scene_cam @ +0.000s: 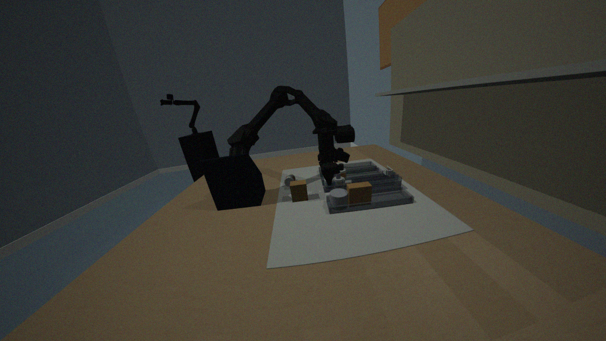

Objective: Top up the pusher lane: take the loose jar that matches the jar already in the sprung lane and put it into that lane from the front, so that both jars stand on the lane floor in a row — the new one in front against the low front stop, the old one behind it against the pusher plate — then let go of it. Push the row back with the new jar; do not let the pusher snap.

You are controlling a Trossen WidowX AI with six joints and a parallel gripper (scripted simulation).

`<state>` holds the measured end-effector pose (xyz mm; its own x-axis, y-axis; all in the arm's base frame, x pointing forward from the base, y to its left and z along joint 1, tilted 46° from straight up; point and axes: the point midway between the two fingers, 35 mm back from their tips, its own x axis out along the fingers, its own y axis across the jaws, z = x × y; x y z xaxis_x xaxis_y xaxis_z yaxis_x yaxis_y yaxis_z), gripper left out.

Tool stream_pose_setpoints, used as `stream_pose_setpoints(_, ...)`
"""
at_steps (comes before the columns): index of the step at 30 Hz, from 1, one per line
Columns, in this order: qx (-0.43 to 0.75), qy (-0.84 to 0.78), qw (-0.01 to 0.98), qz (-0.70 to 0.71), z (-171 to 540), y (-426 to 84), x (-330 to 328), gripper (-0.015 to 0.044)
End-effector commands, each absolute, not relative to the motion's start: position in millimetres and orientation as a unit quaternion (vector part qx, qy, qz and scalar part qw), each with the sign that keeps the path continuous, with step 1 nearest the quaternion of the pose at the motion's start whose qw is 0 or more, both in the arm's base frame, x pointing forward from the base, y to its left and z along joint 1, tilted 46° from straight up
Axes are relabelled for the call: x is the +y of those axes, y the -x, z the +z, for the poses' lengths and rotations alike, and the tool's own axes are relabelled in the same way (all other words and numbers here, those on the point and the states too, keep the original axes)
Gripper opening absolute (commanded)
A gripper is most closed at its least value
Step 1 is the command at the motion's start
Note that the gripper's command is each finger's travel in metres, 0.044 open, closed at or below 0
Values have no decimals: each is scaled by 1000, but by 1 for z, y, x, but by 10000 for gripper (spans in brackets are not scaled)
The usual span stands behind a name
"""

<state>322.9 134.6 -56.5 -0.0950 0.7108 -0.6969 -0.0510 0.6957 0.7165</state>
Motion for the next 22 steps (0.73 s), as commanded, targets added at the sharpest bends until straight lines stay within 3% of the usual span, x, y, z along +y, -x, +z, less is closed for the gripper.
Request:
stream_pose_setpoints(1,673,-243,628,306,-49,-325,127,288)
stream_pose_setpoints(22,674,-243,628,305,-44,-280,118,288)
